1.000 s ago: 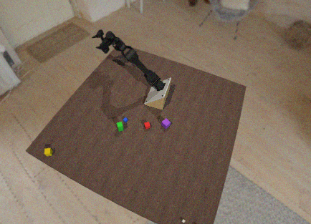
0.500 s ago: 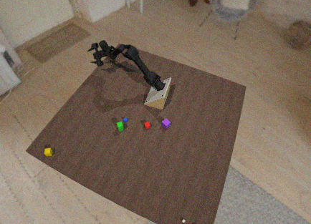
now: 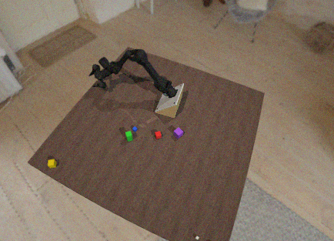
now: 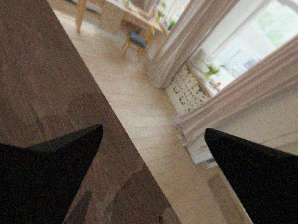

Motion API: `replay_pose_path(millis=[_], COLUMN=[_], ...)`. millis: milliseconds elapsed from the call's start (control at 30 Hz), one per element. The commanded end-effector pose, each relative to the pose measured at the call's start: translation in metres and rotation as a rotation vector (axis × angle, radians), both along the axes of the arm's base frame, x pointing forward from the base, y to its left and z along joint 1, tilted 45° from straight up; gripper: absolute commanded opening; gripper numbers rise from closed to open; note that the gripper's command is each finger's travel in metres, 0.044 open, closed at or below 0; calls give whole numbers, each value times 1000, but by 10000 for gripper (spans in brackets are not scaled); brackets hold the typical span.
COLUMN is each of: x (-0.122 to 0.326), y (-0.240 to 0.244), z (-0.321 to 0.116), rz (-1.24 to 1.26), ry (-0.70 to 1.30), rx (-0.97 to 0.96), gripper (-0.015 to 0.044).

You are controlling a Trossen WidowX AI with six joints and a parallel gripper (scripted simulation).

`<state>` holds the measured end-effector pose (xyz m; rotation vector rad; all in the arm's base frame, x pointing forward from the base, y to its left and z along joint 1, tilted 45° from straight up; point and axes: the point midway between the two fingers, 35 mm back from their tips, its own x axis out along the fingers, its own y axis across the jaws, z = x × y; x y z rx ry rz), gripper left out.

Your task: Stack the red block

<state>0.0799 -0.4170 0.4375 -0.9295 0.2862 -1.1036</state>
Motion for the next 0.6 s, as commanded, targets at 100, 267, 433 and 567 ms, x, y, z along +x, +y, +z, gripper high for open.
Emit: replay_pose_path(millis=[100,267,433,567], x=[71,120,167,203], y=[-1,8,26,45], z=[-37,-63,-89,-110], rz=[126,207,283,339], ry=[-38,-40,-25,-1], rx=[171,283,393,479], gripper=[440,440,440,440])
